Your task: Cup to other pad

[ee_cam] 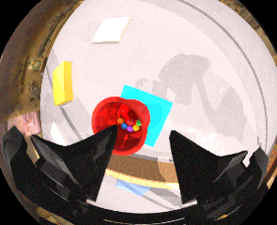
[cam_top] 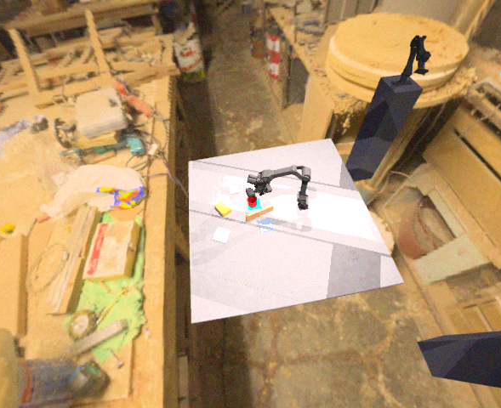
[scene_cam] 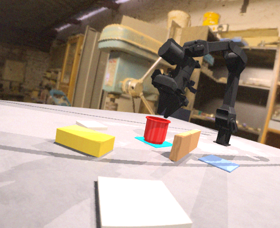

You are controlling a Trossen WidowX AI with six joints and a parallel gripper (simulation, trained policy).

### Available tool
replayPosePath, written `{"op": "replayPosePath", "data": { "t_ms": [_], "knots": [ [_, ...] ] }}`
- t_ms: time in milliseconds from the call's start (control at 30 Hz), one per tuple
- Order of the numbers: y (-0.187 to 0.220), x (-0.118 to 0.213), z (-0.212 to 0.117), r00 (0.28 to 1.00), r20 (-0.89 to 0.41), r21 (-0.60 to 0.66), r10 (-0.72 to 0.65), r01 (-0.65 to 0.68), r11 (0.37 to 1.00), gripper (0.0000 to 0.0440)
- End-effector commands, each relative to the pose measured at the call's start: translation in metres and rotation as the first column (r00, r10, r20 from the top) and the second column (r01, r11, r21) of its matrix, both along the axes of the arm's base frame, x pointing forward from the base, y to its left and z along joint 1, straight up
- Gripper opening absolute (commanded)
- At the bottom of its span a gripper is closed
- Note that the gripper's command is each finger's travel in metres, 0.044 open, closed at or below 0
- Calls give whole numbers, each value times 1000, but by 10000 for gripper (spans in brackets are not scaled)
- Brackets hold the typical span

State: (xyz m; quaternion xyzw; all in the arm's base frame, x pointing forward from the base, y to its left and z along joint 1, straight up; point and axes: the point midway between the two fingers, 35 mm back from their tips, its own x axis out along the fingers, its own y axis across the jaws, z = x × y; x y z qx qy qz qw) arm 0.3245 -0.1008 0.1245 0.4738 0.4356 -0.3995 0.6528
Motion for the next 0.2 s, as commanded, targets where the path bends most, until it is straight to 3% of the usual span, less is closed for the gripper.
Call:
{"op": "replayPosePath", "data": {
  "t_ms": [0,167],
  "knots": [
    [-2,-2,16,999,34,-4,-1,1,1000,300],
    [-7,-4,35,998,69,-9,-14,15,1000,388]
  ]
}}
